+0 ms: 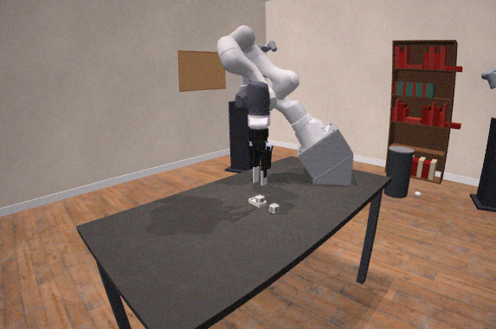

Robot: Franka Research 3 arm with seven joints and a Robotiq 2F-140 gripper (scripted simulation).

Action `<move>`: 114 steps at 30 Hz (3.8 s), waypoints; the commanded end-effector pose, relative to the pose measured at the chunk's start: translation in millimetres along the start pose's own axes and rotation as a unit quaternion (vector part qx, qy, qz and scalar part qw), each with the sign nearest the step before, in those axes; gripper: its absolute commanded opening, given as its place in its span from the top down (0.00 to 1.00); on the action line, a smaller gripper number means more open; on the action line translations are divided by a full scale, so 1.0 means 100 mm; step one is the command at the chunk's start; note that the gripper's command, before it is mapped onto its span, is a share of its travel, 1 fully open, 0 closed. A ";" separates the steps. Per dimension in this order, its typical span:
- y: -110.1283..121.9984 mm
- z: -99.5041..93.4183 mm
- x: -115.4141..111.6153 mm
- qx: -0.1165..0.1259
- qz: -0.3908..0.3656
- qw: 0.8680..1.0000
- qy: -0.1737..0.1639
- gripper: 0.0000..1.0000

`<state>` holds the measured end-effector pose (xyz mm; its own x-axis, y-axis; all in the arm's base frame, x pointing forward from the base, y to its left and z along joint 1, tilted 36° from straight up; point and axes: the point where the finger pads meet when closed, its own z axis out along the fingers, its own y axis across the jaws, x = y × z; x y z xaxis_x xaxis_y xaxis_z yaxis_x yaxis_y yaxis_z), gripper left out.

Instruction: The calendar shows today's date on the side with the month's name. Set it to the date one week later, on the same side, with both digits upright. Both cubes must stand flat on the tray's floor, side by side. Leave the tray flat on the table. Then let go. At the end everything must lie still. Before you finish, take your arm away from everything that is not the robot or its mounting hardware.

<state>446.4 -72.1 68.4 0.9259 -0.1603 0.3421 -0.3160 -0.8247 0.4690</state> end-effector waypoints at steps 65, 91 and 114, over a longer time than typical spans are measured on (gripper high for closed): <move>0.01 0.44 0.00 0.000 0.028 1.000 0.003 0.72; 0.01 0.53 0.00 0.000 0.028 1.000 0.003 0.72; 0.01 0.53 0.00 0.000 0.028 1.000 0.003 0.72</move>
<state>456.5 -101.2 26.7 0.9064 -0.2004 0.3718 -0.3649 -0.8148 0.4504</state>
